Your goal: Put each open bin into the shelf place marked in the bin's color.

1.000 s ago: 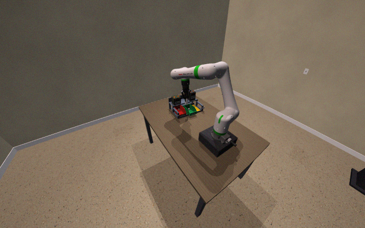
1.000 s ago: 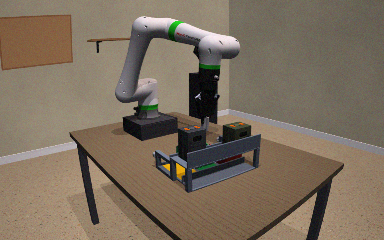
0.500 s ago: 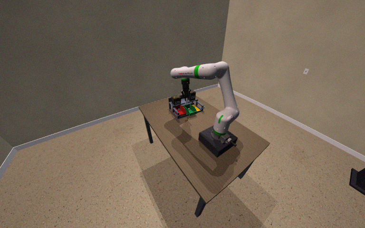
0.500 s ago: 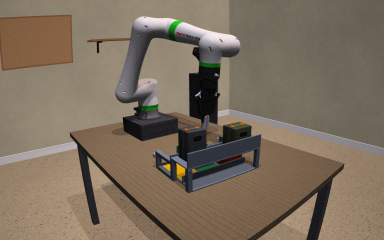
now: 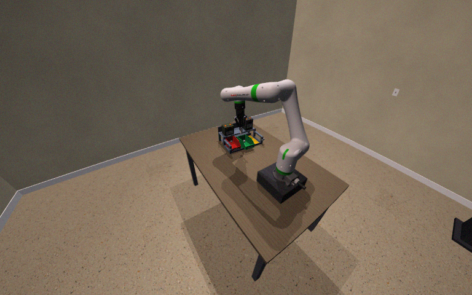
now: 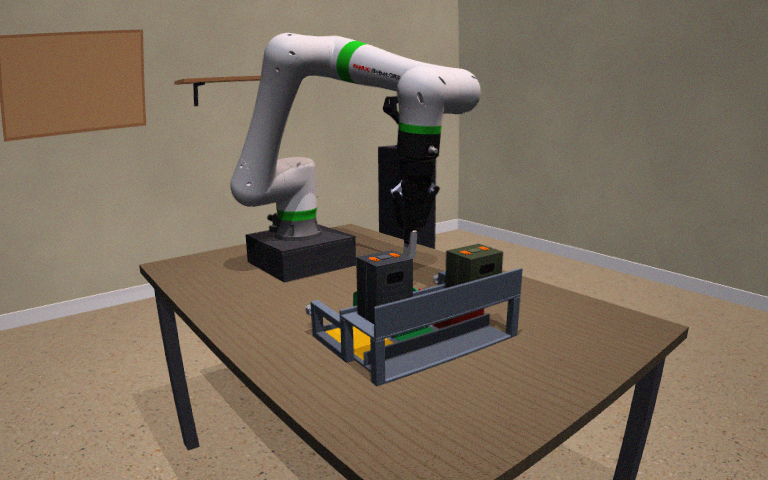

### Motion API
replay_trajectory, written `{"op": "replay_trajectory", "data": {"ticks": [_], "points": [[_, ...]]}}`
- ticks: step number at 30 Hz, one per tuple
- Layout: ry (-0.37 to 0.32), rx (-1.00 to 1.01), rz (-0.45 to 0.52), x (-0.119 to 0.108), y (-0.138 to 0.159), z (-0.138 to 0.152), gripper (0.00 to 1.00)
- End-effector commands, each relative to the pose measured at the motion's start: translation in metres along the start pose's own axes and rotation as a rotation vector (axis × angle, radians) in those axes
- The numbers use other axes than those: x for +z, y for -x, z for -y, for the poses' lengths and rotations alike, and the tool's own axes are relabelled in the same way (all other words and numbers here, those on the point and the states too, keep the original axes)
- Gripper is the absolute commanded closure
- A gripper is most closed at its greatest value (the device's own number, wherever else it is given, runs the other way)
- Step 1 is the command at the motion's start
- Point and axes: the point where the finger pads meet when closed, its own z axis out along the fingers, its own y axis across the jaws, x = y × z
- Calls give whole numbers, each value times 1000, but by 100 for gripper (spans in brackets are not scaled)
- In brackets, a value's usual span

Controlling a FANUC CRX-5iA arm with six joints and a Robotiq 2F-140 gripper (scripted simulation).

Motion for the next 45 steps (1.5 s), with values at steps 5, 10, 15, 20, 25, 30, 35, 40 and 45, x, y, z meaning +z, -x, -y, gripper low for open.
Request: {"op": "replay_trajectory", "data": {"ticks": [5, 10, 15, 20, 25, 30, 35, 40, 45], "points": [[0, 0, 0, 0, 0, 0, 100], [0, 0, 0, 0, 0, 0, 100], [0, 0, 0, 0, 0, 0, 100], [0, 0, 0, 0, 0, 0, 100], [0, 0, 0, 0, 0, 0, 100], [0, 0, 0, 0, 0, 0, 100], [0, -36, 4, 0, -2, 1, 100], [-2, -203, 18, 2, -14, 6, 100], [-5, -347, 30, 4, -25, 10, 100]]}}
